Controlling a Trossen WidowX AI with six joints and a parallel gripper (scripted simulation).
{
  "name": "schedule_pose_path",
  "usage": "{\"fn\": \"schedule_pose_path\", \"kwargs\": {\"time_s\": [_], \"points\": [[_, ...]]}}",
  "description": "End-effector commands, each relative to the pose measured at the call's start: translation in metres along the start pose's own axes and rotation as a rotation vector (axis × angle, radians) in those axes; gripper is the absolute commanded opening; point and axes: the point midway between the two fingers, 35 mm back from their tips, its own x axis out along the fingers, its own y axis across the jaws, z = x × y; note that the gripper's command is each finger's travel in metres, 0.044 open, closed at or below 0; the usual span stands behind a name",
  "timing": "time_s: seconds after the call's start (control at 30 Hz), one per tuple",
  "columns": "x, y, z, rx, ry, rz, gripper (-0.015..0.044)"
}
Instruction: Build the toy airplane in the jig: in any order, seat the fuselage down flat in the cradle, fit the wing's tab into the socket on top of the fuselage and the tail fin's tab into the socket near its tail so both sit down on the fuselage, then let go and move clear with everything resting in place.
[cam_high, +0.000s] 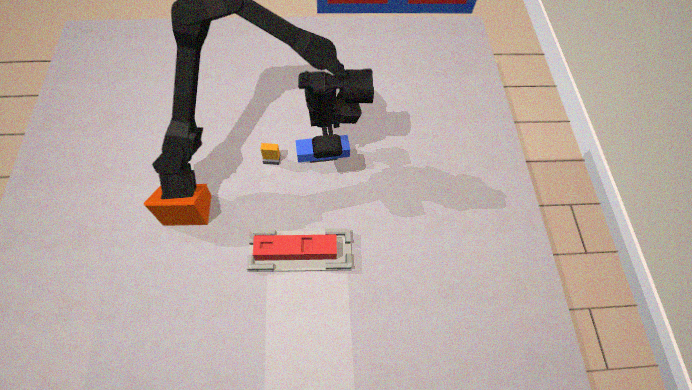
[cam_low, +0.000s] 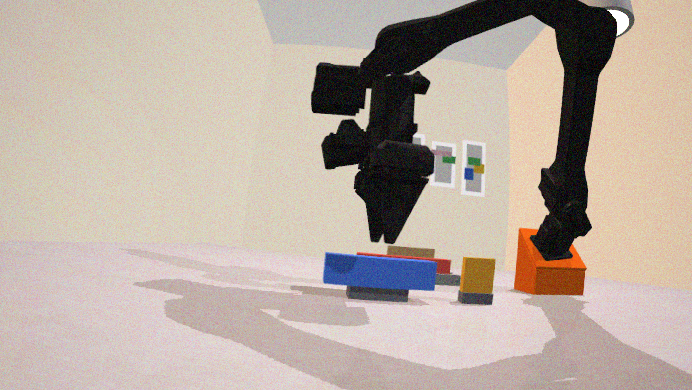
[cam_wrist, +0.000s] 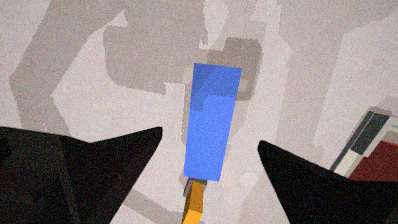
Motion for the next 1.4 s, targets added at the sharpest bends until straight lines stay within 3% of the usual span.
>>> {"fn": "schedule_pose_path", "kwargs": {"time_s": [0.0,0.83,1.13,1.37], "points": [[0.007,0.001,0.0,0.003,0.002,0.004,0.044],[0.045,0.001,-0.001,0.003,0.001,0.006,0.044],[0.045,0.001,-0.001,0.003,0.001,0.006,0.0204],[0.045,0.001,-0.001,0.003,0.001,0.006,0.0157]]}}
